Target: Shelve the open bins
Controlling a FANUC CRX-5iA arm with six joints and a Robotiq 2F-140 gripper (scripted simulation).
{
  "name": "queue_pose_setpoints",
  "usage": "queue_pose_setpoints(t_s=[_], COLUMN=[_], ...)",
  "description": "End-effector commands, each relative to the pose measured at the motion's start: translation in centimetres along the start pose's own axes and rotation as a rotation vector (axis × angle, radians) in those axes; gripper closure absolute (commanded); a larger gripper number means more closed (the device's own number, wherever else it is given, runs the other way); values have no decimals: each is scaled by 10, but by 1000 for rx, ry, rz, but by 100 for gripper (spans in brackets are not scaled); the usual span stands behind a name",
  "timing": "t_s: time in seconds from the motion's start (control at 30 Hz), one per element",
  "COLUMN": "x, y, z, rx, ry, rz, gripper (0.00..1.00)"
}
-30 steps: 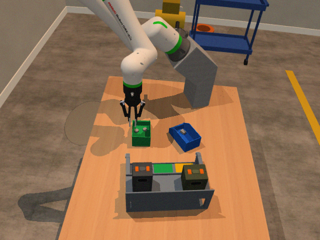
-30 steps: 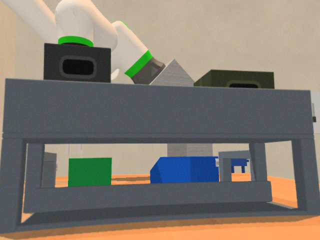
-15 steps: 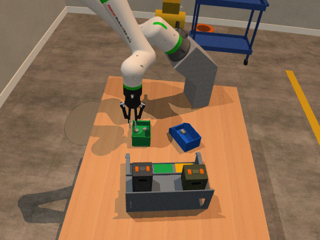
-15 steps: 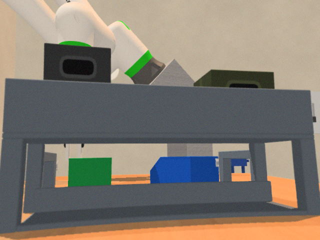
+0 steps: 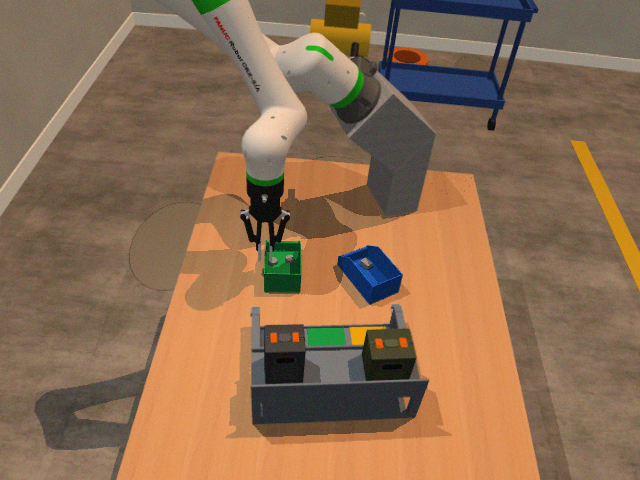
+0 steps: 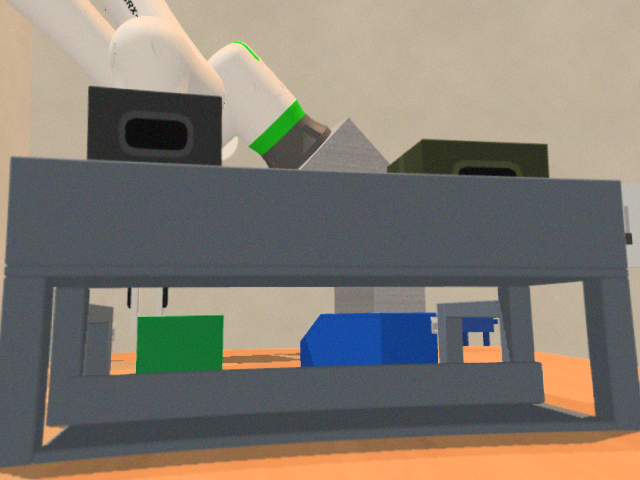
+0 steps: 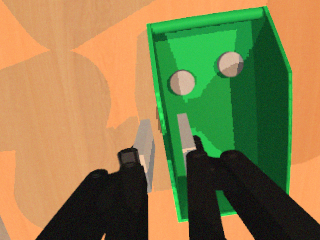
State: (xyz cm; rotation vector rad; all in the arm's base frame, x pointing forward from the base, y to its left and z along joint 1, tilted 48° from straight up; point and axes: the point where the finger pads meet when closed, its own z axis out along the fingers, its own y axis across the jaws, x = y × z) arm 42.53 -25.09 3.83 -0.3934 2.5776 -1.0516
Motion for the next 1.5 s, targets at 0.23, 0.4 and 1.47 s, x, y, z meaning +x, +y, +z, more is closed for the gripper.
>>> queue_pose_setpoints(t_s=[0.23, 0.4, 1.47], x=[0, 0, 0], y=[0, 0, 0], z=[8, 9, 9], rx=[1, 1, 1], ry=[-2, -2, -2], rz=[0, 0, 0], gripper=[85, 85, 100])
